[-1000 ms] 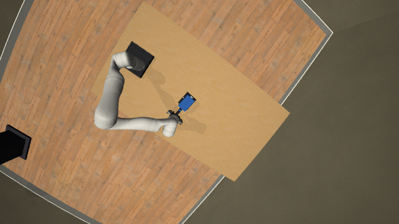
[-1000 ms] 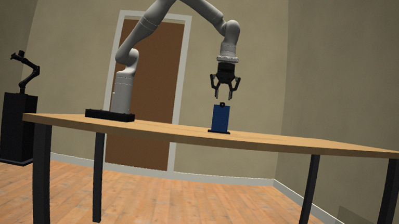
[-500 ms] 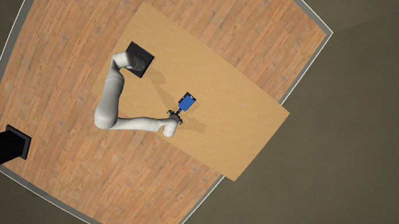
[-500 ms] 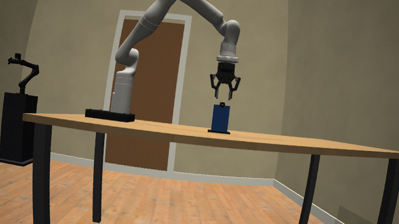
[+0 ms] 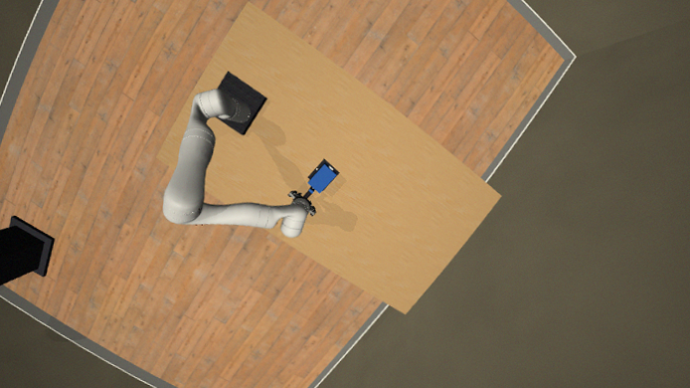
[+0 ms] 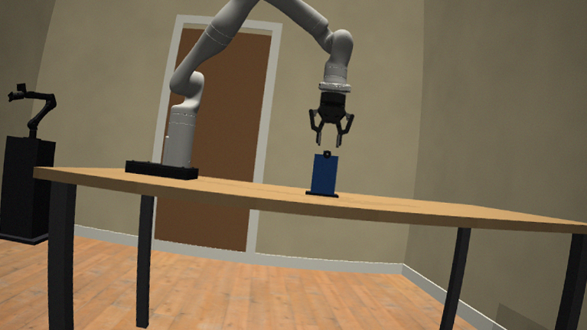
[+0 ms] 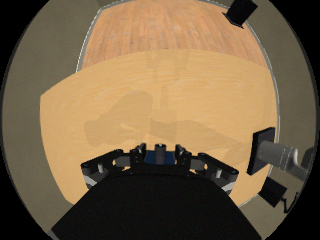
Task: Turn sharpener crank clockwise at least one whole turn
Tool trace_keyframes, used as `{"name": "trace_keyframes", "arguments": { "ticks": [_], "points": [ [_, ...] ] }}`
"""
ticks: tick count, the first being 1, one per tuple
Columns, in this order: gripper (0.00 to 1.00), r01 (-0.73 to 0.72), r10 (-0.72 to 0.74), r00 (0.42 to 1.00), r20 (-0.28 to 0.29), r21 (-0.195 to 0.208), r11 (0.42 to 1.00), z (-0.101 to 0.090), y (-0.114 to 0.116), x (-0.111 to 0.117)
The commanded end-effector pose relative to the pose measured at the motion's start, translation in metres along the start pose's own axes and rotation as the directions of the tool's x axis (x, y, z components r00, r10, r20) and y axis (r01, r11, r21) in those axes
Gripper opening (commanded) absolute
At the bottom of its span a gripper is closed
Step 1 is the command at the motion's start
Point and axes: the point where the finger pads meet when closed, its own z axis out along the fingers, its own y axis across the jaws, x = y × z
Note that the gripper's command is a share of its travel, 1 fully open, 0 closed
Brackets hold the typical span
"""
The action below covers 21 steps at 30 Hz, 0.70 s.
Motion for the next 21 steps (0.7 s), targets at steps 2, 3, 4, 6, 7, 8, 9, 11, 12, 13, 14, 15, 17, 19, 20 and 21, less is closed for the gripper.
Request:
{"name": "trace_keyframes", "arguments": {
  "ticks": [2,3,4,6,7,8,9,11,12,13,14,15,17,19,20,21],
  "points": [
    [0.53,0.000,0.000,1.000,0.000,0.002,1.000,0.000,0.000,0.000],
    [0.53,0.000,0.000,1.000,0.000,0.002,1.000,0.000,0.000,0.000],
    [0.53,0.000,0.000,1.000,0.000,0.002,1.000,0.000,0.000,0.000],
    [0.53,0.000,0.000,1.000,0.000,0.002,1.000,0.001,0.000,0.000],
    [0.53,0.000,0.000,1.000,0.000,0.002,1.000,0.001,0.000,0.000],
    [0.53,0.000,0.000,1.000,0.000,0.002,1.000,0.002,0.000,0.000],
    [0.53,0.000,0.000,1.000,0.000,0.002,1.000,0.002,0.000,0.000],
    [0.53,0.000,0.000,1.000,0.000,0.002,1.000,0.004,0.000,0.000],
    [0.53,0.000,0.000,1.000,0.000,0.002,1.000,0.005,0.000,0.000],
    [0.53,0.000,0.000,1.000,0.000,0.002,1.000,0.006,0.000,0.000],
    [0.53,0.000,0.000,1.000,0.000,0.002,1.000,0.007,0.000,0.000],
    [0.53,0.000,0.000,1.000,0.000,0.002,1.000,0.008,0.000,0.000],
    [0.53,0.000,0.000,1.000,0.000,0.002,1.000,0.010,0.000,0.000],
    [0.53,0.000,0.000,1.000,0.000,0.002,1.000,0.012,0.000,0.000],
    [0.53,0.000,0.000,1.000,0.000,0.002,1.000,0.012,0.000,0.000],
    [0.53,0.000,0.000,1.000,0.000,0.002,1.000,0.012,0.000,0.000]
  ]
}}
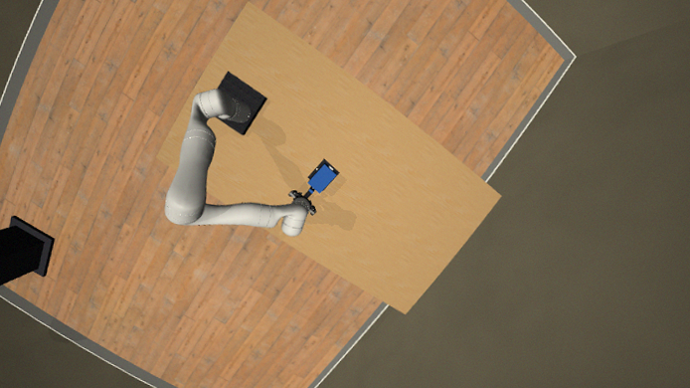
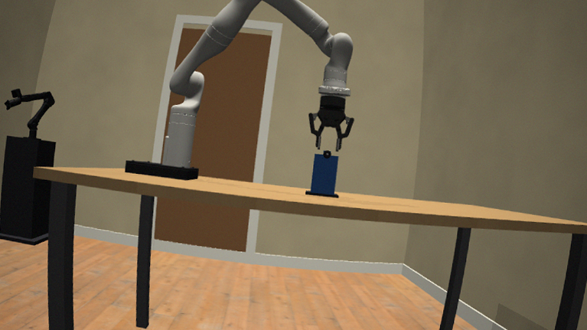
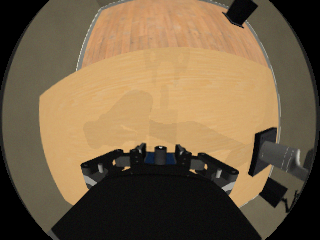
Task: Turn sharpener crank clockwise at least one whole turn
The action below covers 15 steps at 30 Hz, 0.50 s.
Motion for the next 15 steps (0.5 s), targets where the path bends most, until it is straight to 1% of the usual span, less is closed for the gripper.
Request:
{"name": "trace_keyframes", "arguments": {
  "ticks": [1,15],
  "points": [
    [0.53,0.001,-0.001,1.000,0.001,-0.001,1.000,0.002,0.000,-0.001],
    [0.53,0.001,-0.001,1.000,0.001,-0.001,1.000,0.019,0.000,-0.001]
  ]
}}
